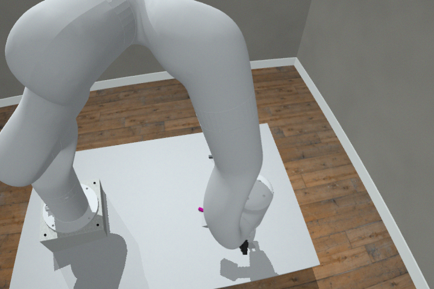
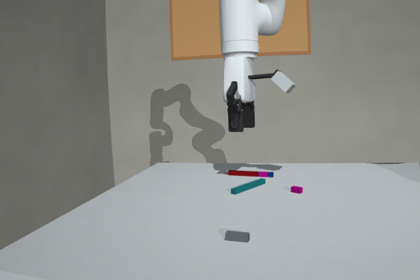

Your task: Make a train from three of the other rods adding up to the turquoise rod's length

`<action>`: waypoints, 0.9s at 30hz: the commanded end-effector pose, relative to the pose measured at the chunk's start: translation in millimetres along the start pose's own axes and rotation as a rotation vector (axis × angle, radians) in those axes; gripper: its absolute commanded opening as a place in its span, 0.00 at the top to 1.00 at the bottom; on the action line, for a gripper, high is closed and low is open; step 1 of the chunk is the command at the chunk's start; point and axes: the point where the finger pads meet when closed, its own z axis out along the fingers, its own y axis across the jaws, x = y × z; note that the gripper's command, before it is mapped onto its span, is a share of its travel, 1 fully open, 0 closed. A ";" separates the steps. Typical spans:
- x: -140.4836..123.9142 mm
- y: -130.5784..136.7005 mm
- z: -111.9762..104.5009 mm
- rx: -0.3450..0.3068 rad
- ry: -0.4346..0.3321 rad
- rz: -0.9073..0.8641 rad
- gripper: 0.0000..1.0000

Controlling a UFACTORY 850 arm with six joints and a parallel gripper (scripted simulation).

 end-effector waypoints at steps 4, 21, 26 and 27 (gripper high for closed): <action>-0.8 -0.1 -14.2 0.000 -0.002 0.000 0.00; -0.7 -0.1 -81.3 0.000 -0.002 0.000 0.00; -0.7 -0.1 -84.6 0.000 -0.002 0.000 0.00; -0.7 -0.1 -84.6 0.000 -0.002 0.000 0.00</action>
